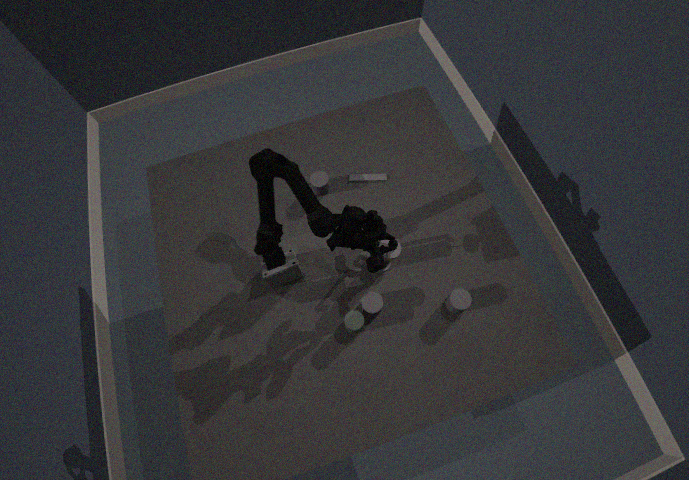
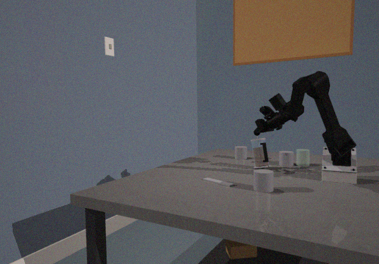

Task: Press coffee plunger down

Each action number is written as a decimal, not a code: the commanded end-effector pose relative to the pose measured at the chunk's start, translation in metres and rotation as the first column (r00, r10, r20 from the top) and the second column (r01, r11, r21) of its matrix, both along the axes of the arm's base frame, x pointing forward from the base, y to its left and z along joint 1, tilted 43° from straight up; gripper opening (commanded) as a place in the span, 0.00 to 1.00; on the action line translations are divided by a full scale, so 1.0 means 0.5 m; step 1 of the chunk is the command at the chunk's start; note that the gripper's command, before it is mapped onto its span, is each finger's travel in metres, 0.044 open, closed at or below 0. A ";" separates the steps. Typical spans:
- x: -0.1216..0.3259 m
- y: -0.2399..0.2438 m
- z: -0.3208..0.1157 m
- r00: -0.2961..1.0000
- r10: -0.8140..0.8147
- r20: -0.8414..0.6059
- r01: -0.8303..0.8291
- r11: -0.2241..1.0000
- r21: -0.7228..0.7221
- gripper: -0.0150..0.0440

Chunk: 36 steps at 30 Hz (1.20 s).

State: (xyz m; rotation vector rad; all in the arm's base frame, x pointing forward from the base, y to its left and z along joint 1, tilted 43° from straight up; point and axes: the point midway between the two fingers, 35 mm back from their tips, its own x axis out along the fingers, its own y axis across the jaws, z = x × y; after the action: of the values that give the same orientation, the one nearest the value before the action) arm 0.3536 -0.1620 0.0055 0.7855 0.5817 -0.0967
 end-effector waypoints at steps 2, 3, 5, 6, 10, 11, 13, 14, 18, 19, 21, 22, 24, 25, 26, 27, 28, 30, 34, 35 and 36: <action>0.000 0.000 0.000 1.000 0.000 0.000 0.000 1.000 0.000 0.47; 0.000 0.000 0.000 1.000 0.000 0.000 0.000 1.000 0.000 0.47; 0.000 0.000 0.000 1.000 0.000 0.000 0.000 1.000 0.000 0.47; 0.000 0.000 0.000 1.000 0.000 0.000 0.000 1.000 0.000 0.47; 0.000 0.000 0.000 1.000 0.000 0.000 0.000 1.000 0.000 0.65; 0.000 0.000 0.000 1.000 0.000 0.000 0.000 1.000 0.000 0.69; 0.000 0.000 0.000 1.000 0.000 0.000 0.000 1.000 0.000 0.78; 0.000 0.000 0.000 1.000 0.000 0.000 0.000 1.000 0.000 0.83; 0.000 0.000 0.000 1.000 0.000 0.000 0.000 1.000 0.000 1.00; 0.000 0.000 0.000 1.000 0.000 0.000 0.000 1.000 0.000 1.00; 0.000 0.000 0.000 1.000 0.000 0.000 0.000 1.000 0.000 1.00; -0.001 -0.003 0.004 1.000 0.000 -0.001 0.000 1.000 0.000 1.00; -0.007 -0.018 0.021 1.000 0.002 -0.005 -0.002 1.000 0.001 1.00; -0.012 -0.028 0.033 1.000 0.002 -0.008 -0.002 1.000 0.001 1.00; -0.018 -0.039 0.048 1.000 0.003 -0.010 -0.003 1.000 0.003 1.00; -0.027 -0.051 0.067 1.000 0.004 -0.013 -0.004 1.000 0.004 1.00; -0.038 -0.065 0.090 1.000 0.005 -0.014 -0.004 1.000 0.007 1.00; -0.057 -0.083 0.127 1.000 0.005 -0.015 -0.005 1.000 0.012 1.00; -0.061 -0.084 0.130 1.000 0.005 -0.015 -0.005 1.000 0.012 1.00; -0.061 -0.084 0.129 1.000 0.005 -0.015 -0.005 1.000 0.012 1.00; -0.061 -0.083 0.128 1.000 0.005 -0.015 -0.005 1.000 0.012 1.00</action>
State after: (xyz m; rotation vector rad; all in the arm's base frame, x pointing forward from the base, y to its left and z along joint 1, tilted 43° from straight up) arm 0.3273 -0.2030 0.0628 0.7946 0.5949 -0.1058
